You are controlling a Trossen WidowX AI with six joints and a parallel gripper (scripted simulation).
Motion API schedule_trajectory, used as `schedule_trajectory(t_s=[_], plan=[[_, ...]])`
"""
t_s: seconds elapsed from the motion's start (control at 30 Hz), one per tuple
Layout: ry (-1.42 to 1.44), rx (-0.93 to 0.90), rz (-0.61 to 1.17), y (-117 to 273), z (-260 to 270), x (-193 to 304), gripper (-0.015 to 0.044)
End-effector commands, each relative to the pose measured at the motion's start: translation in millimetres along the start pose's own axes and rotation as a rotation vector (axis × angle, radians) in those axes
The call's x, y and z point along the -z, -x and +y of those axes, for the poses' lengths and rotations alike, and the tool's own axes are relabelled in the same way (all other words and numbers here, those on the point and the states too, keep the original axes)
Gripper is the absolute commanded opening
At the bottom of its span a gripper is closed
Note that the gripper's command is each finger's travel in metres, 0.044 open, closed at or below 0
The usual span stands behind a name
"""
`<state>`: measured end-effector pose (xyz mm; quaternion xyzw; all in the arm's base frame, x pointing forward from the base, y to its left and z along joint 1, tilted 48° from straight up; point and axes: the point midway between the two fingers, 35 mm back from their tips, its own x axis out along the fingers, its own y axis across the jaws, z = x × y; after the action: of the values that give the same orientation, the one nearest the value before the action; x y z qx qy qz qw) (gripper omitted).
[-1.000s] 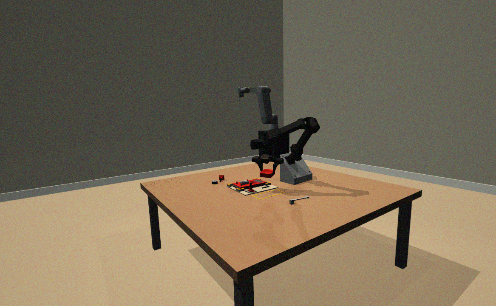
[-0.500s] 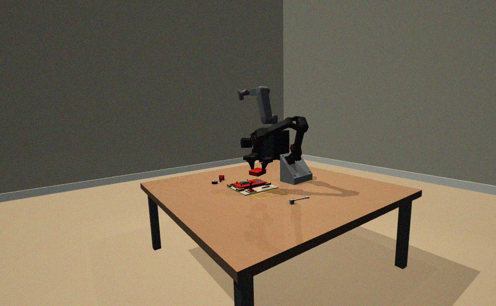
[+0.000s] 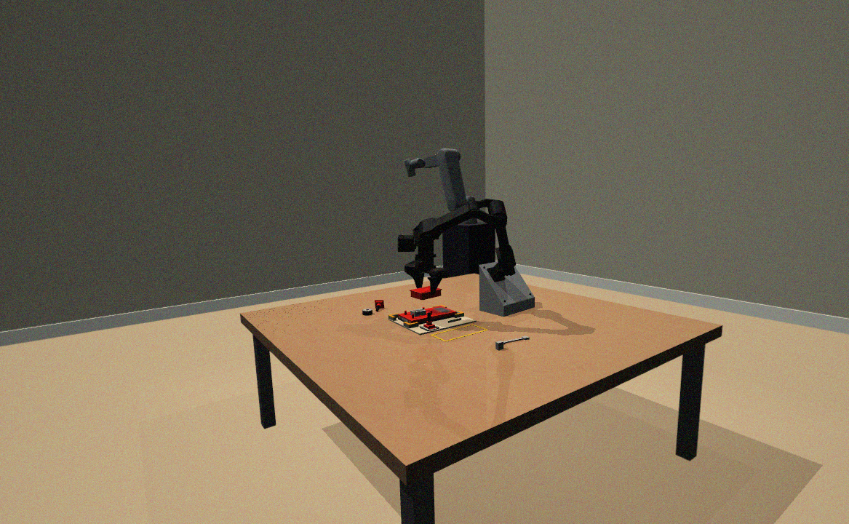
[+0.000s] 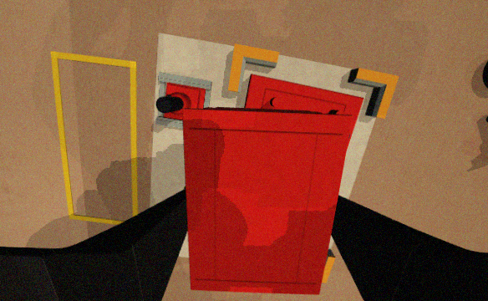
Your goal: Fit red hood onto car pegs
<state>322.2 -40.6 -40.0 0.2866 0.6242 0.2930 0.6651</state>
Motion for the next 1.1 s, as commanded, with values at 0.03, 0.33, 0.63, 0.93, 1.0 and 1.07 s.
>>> schedule_trajectory(t_s=[0.03, 0.33, 0.63, 0.93, 1.0, 1.07], plan=[[-0.086, -0.009, -0.003, -2.1, -21.9, -4.1, 0.0000], [-0.155, -0.019, -0.008, -4.0, -42.2, -6.3, 0.0000], [-0.155, -0.019, -0.008, -24.7, -41.1, -5.7, 0.0000], [-0.155, -0.021, -0.008, -54.5, -40.5, -5.6, 0.0000], [-0.155, -0.021, -0.008, -54.5, -40.6, -5.4, 0.0000], [-0.155, -0.021, -0.008, -54.5, -40.6, -5.4, 0.0000]])
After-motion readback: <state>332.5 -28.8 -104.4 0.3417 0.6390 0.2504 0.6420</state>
